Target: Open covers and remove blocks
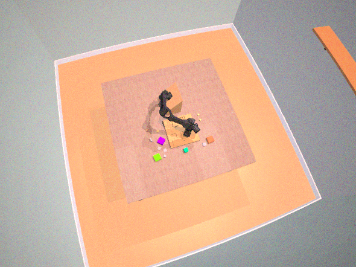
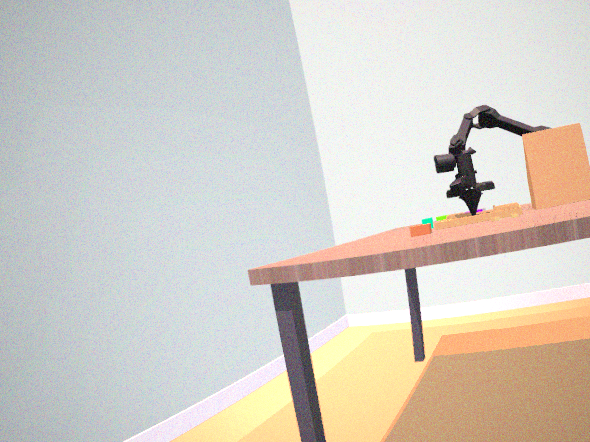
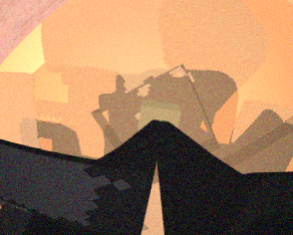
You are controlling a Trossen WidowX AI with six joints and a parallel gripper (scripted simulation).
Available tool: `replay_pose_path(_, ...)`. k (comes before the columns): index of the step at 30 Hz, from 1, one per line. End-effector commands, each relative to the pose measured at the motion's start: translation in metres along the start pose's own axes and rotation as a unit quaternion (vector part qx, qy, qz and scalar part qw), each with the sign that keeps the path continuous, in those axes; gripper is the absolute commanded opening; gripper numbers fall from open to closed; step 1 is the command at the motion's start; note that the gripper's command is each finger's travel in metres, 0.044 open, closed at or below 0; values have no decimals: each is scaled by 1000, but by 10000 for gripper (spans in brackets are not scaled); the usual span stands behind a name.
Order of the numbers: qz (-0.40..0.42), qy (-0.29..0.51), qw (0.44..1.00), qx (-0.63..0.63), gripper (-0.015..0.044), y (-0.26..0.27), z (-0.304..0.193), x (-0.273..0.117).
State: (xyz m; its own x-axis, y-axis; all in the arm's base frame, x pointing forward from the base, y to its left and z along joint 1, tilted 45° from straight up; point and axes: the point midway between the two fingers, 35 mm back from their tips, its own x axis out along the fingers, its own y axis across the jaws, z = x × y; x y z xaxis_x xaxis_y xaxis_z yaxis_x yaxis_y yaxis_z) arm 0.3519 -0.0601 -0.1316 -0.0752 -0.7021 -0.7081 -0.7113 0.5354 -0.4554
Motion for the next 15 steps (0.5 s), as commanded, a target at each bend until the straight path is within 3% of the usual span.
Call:
replay_pose_path(1,0,2,1000,1,0,0,0,-2)
replay_pose_path(7,1,2,1000,1,0,0,0,-10)
replay_pose_path(12,1,1,1000,-1,131,0,2,-31)
replay_pose_path(15,1,0,1000,-1,144,0,2,-53)
